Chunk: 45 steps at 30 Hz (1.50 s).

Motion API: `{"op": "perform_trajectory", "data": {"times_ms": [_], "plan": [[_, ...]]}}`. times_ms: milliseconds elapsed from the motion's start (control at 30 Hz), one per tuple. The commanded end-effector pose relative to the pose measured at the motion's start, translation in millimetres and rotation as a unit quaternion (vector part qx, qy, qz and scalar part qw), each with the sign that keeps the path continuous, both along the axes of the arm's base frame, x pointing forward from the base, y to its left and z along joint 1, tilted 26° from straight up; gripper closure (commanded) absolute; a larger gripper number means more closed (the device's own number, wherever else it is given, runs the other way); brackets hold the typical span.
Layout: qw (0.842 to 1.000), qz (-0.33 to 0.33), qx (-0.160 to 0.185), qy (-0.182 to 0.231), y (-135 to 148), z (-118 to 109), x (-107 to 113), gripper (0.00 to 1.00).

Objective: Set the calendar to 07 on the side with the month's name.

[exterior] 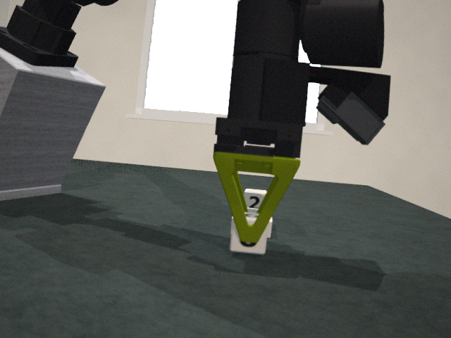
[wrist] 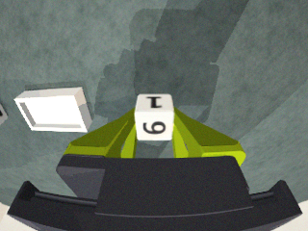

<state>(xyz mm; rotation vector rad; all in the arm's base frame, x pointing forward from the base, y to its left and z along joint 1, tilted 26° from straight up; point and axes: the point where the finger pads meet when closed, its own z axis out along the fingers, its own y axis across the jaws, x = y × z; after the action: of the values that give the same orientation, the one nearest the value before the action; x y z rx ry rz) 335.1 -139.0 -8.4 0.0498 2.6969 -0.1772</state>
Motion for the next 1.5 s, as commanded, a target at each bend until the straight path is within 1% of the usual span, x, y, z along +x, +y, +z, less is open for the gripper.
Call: {"op": "perform_trajectory", "data": {"times_ms": [0,700,933,1000,1033,1167,1300,1467], "plan": [[1.0,0.001,-0.004,-0.01,1.5,5.5,4.1,0.74],[1.0,0.001,-0.004,-0.01,1.6,5.3,4.1,0.74],[1.0,0.0,-0.001,-0.004,1.9,-1.9,3.6,0.74],[1.0,0.0,-0.001,-0.004,1.9,-1.9,3.6,0.74],[1.0,0.0,-0.004,-0.01,1.2,3.9,5.2,0.74],[1.0,0.0,-0.001,-0.006,1.0,-2.2,5.8,0.74],[1.0,0.0,-0.004,-0.012,0.0,1.6,8.3,0.74],[1.0,0.0,-0.001,-0.006,0.6,-1.5,6.6,0.74]]}}
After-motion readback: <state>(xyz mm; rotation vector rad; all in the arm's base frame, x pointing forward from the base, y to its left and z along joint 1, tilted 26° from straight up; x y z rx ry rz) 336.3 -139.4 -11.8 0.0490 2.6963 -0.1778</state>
